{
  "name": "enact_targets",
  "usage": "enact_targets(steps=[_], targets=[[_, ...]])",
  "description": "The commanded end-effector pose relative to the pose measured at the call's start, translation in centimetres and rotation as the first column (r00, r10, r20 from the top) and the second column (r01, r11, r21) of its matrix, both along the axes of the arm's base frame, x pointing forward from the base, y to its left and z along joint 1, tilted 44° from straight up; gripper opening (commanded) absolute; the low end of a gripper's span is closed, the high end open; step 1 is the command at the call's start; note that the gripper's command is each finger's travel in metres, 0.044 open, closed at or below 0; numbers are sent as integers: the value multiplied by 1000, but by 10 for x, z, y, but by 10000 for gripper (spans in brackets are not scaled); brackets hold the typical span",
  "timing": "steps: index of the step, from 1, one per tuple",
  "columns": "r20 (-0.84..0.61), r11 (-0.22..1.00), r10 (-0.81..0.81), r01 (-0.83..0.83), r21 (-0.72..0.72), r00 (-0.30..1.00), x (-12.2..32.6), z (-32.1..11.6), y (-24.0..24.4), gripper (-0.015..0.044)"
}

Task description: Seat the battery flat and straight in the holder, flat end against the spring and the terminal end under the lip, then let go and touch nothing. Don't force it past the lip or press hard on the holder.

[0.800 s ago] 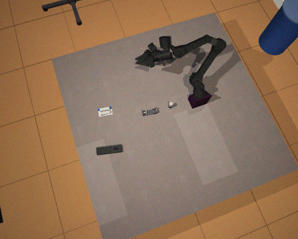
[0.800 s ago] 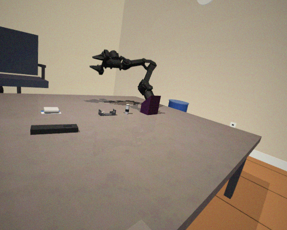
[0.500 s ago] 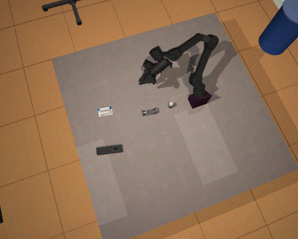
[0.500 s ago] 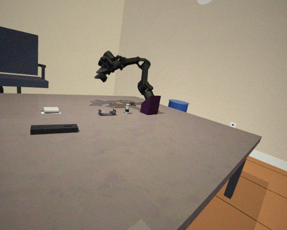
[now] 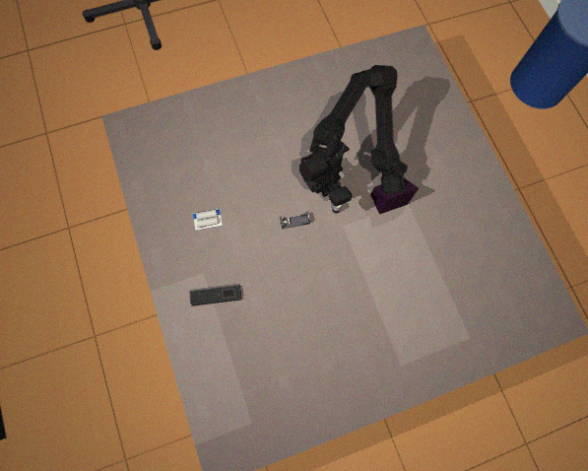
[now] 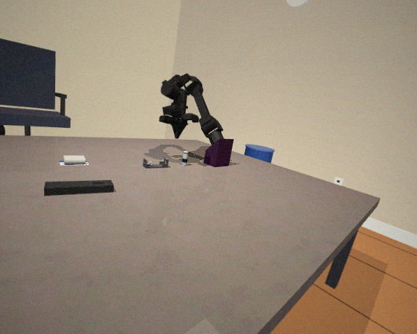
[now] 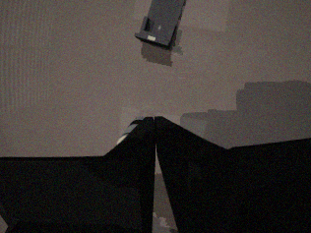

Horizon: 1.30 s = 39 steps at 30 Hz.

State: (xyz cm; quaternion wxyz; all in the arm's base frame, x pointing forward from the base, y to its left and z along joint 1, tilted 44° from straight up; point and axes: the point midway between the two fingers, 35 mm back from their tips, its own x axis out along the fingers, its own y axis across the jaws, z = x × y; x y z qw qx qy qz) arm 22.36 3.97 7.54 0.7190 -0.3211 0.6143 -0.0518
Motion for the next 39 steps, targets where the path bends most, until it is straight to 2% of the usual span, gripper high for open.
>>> enact_targets(steps=[1,9,20,39], targets=[[-194,956,75,-126,-266,978,-22,7,-8,0],[-194,956,76,-127,-265,978,-22,6,-8,0],[-192,955,75,-126,-268,978,-10,-49,-61,0],[-194,957,78,-128,-261,978,-20,-67,-46,0]])
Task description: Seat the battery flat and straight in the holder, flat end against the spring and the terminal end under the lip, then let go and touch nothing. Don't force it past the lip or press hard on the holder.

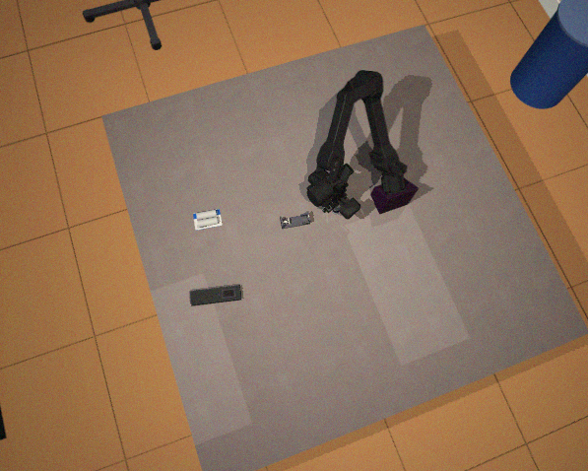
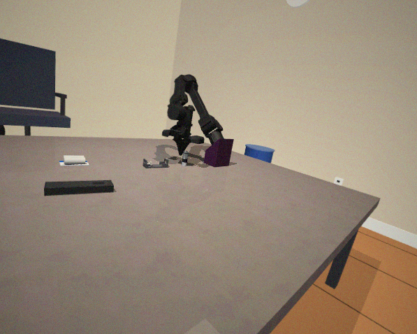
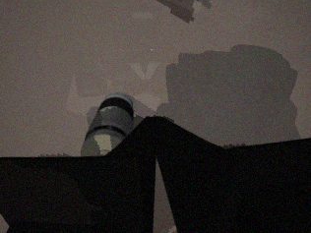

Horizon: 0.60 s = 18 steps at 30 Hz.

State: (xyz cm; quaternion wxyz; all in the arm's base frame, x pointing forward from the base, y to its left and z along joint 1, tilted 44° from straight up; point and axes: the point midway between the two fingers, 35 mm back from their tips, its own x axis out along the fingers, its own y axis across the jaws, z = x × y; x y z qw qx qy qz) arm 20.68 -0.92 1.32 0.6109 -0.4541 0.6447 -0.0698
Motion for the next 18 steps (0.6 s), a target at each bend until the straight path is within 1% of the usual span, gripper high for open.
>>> enact_targets(steps=[1,18], targets=[[-3,1000,-3,3,5,1000,-4,-6,4,0],[-4,1000,-3,3,4,1000,-19,-23,20,0]])
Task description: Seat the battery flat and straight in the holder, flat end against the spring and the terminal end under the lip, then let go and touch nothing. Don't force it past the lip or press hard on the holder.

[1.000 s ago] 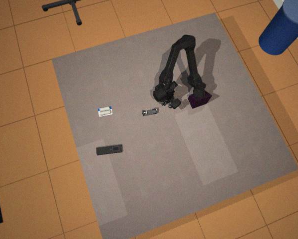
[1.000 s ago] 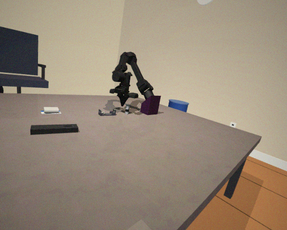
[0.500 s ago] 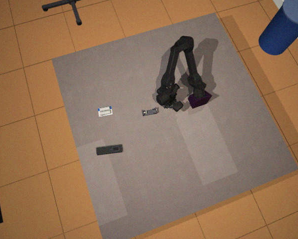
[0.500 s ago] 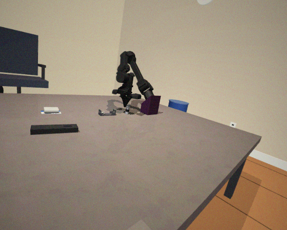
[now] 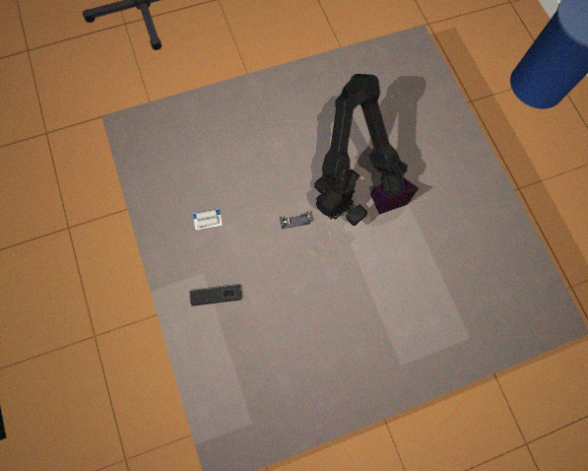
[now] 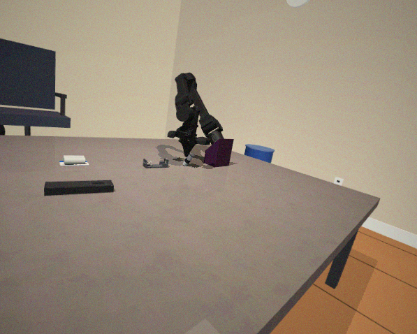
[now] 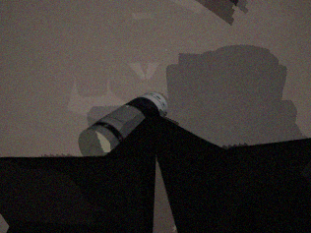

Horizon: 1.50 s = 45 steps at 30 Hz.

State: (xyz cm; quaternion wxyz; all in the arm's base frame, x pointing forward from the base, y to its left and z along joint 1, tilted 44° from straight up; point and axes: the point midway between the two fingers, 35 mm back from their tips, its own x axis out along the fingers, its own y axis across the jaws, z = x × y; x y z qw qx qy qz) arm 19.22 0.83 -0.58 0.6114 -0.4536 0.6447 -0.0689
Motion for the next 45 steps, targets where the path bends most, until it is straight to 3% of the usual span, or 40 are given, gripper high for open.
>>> enact_targets(steps=[1,11,23,35,37,40,44,45], targets=[[-4,1000,-4,4,1,1000,-5,-5,3,0],[-3,1000,-5,5,-2,1000,-13,-13,9,0],[-5,1000,-5,5,1,1000,-24,44,62,0],[-8,1000,1,-1,-7,1000,-24,44,61,0],[40,999,-51,51,6,998,-24,41,60,53],[229,963,-269,256,85,935,-23,28,55,131],[440,834,-550,489,254,710,-22,11,47,236],[478,790,-610,532,304,632,-22,7,44,239]])
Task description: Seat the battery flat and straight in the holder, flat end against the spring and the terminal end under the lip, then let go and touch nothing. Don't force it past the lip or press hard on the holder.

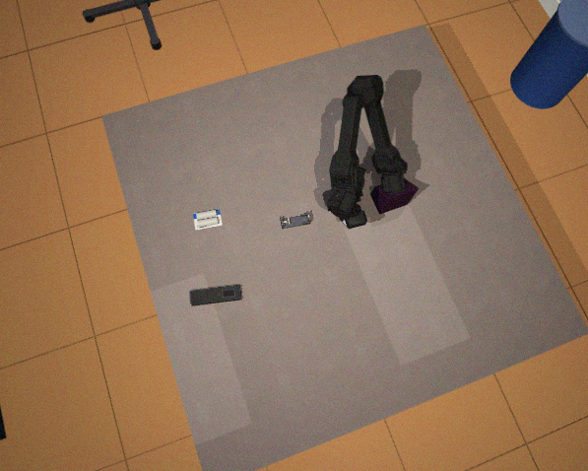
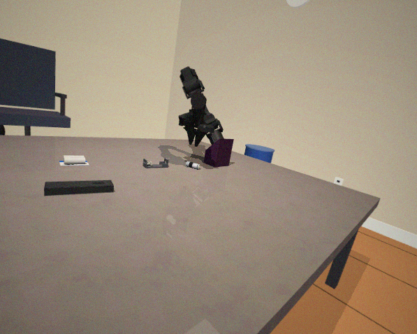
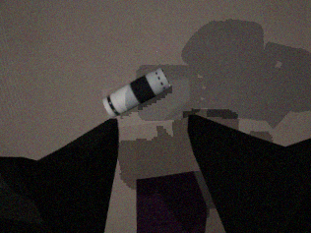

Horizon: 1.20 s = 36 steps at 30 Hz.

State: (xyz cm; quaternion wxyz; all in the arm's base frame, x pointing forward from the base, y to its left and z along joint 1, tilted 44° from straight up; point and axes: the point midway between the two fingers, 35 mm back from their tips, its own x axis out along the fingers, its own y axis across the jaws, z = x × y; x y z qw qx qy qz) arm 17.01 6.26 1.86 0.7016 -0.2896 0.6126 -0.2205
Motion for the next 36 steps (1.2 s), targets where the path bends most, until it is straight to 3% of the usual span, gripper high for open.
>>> enact_targets(steps=[1,6,8,36], targets=[[319,928,-373,349,131,871,0,-21,-12,239],[523,731,-673,578,362,524,-2,-39,-24,239],[538,697,-704,597,397,464,-2,-42,-25,239],[537,697,-704,597,398,464,3,-58,-39,239]])
